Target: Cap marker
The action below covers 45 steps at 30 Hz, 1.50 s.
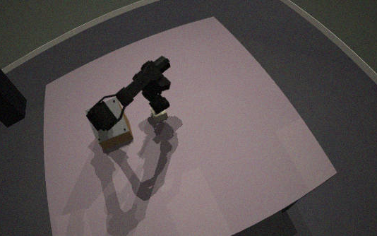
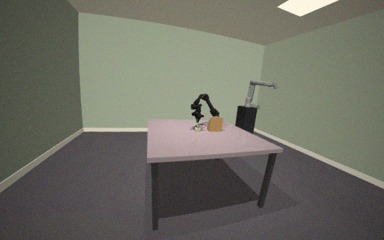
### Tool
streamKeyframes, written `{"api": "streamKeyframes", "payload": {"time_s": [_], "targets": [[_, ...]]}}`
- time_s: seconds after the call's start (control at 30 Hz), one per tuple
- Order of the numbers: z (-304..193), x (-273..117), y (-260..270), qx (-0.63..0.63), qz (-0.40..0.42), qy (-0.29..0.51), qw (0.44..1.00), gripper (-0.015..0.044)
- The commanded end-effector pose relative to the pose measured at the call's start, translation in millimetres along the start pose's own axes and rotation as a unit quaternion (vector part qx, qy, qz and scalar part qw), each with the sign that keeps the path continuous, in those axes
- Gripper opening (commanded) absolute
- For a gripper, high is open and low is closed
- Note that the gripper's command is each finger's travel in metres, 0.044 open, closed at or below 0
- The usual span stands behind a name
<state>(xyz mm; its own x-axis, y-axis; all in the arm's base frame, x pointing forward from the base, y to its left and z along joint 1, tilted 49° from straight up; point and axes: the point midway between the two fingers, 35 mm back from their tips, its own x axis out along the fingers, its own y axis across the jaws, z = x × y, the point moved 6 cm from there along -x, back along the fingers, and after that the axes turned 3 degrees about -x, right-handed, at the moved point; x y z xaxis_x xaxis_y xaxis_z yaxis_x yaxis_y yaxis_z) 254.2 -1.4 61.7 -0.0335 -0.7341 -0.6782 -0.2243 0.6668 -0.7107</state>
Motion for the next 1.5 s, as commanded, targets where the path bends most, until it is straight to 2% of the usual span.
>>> {"api": "streamKeyframes", "payload": {"time_s": [0.0, 0.37, 1.47], "targets": [[5.7, -6.7, 13.5, 0.002, 0.0, 0.0, 1.0, 0.0], [11.4, -15.9, 36.8, 0.004, -0.007, 0.003, 1.0, 0.0], [11.7, 31.4, 35.9, 0.003, -0.008, 0.003, 1.0, 0.0]]}}
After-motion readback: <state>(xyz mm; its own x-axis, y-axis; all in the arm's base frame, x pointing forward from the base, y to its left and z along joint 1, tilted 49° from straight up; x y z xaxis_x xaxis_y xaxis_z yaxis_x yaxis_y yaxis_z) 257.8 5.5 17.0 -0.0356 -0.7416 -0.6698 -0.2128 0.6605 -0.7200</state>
